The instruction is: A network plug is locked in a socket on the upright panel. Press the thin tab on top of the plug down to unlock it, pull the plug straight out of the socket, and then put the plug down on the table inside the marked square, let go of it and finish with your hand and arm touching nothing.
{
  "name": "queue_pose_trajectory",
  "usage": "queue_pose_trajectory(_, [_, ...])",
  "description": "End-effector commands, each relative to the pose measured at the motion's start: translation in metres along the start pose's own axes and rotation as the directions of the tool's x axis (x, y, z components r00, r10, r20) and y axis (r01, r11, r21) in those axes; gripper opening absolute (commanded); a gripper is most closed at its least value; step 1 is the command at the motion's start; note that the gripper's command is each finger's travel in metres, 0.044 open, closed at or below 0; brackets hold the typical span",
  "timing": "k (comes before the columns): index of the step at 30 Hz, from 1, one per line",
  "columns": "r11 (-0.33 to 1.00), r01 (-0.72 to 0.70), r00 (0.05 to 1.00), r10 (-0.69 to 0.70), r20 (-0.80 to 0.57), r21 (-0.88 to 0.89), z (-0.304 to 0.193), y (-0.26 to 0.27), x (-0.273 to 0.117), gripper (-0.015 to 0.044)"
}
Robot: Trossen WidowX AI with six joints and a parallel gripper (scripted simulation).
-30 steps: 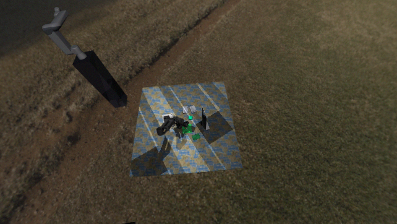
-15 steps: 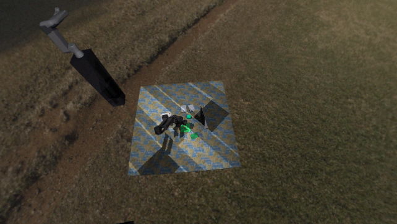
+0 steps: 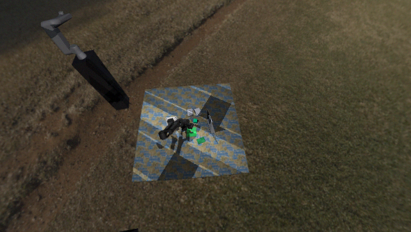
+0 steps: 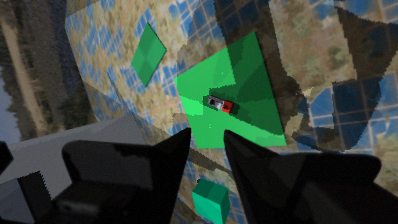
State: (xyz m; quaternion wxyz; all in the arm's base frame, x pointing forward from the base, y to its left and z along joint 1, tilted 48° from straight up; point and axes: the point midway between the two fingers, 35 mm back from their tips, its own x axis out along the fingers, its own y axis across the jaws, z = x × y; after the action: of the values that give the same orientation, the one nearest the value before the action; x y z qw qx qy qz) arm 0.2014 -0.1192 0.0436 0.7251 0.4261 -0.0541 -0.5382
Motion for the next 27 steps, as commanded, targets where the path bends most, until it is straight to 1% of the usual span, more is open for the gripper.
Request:
queue_pose_trajectory(1, [1.000, 0.000, 1.000, 0.000, -0.001, 0.007, -0.001, 0.003, -0.002, 0.0156])
queue_pose_trajectory(27, [1.000, 0.017, 1.000, -0.017, -0.006, 0.009, -0.006, 0.008, -0.015, 0.0156])
